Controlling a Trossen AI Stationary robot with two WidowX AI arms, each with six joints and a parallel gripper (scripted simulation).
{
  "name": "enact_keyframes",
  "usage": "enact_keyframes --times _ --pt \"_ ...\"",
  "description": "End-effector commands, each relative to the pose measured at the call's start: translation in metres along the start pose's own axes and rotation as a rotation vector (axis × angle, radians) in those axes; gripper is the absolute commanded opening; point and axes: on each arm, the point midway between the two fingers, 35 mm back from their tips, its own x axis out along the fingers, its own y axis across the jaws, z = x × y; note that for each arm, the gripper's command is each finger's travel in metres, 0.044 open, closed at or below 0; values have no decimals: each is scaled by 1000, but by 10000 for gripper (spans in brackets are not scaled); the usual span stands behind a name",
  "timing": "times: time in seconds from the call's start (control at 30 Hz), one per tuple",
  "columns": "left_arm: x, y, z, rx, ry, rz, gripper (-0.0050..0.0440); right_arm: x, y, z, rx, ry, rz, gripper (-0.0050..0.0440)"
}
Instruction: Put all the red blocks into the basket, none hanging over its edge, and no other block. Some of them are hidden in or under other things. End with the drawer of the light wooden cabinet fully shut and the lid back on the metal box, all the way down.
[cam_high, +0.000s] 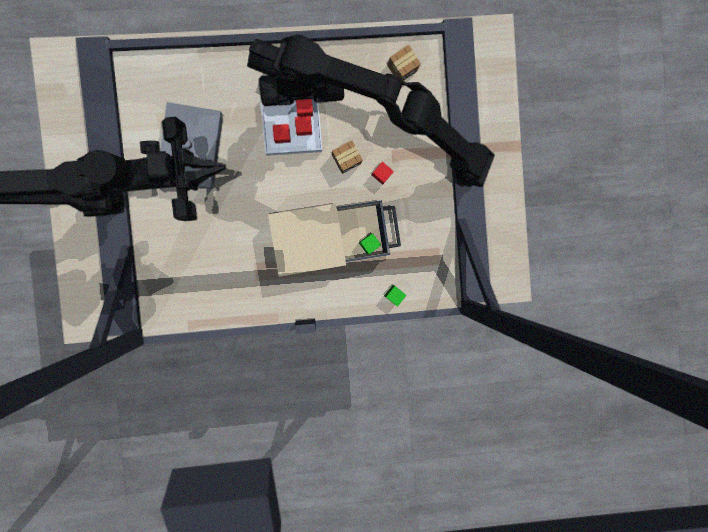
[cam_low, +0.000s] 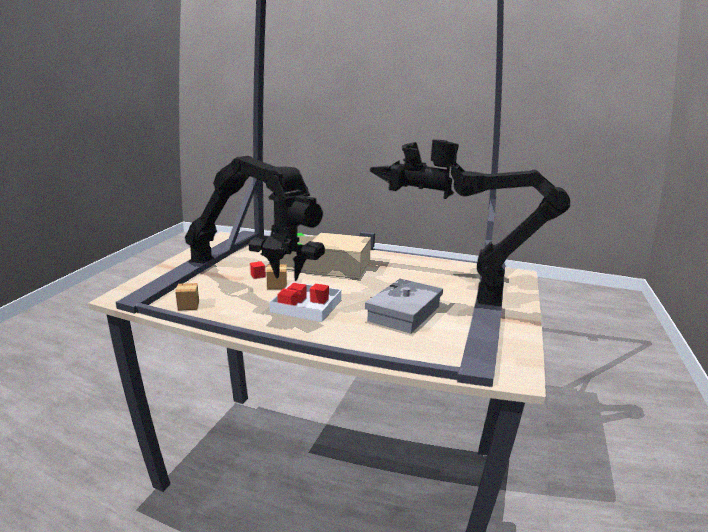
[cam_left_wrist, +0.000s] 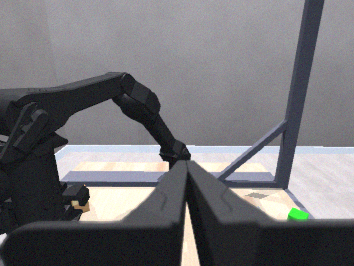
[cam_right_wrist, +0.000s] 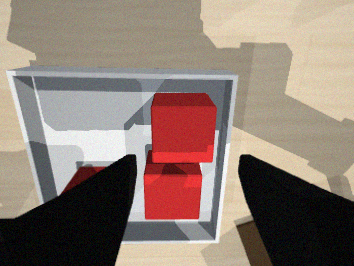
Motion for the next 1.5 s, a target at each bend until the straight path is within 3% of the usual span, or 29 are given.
enact_keyframes --times 0.0,1.0,1.47 --pt "-1 -3 5 5 -15 -11 -50 -36 1 -1 5 -16 32 241" --pt "-1 -3 5 5 -15 -11 -50 -42 5 2 3 -32 66 241" --pt "-1 -3 6 3 -15 -12 -50 -88 22 -34 -305 -181 322 241"
